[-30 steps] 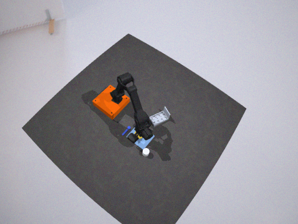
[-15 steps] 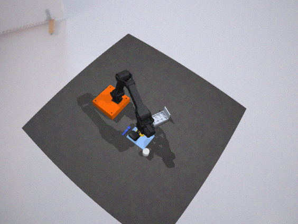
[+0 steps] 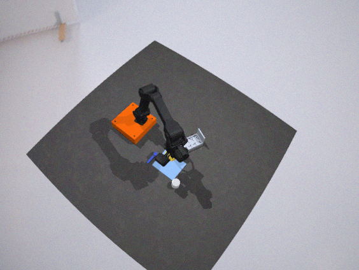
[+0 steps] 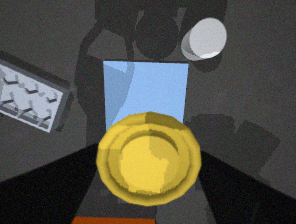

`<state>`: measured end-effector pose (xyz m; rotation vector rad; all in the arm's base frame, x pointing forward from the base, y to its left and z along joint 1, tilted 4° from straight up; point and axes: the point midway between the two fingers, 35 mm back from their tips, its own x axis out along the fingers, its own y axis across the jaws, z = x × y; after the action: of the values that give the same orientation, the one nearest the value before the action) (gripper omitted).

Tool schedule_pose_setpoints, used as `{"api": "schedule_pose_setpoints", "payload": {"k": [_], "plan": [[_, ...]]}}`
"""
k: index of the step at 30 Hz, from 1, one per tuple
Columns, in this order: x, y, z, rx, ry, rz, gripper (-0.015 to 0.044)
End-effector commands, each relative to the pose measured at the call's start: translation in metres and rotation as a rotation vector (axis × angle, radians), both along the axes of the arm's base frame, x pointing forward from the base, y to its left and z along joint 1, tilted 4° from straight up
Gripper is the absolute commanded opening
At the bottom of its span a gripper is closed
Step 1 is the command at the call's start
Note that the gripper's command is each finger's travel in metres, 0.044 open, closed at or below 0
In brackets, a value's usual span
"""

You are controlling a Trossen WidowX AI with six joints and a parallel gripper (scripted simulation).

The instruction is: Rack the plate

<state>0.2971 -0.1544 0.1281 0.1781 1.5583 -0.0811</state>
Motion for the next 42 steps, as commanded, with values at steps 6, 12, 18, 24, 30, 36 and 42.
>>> {"api": "schedule_pose_setpoints", "payload": {"k": [6,12,18,24,30,36,42], "plan": [[0.000,-0.001,0.025,-0.005,0.005,0.003,0.0000],[0.003,0.048,0.028,0.001,0.013,-0.152,0.0000],[-0.005,0.109,0.030,0.010,0.027,-0.353,0.0000],[-0.006,0.115,0.030,0.011,0.029,-0.376,0.0000],[0.007,0.118,0.015,0.084,-0.011,-0.334,0.0000],[0.028,0.121,-0.010,0.202,-0.092,-0.255,0.0000],[0.046,0.124,-0.032,0.314,-0.194,-0.164,0.0000]]}}
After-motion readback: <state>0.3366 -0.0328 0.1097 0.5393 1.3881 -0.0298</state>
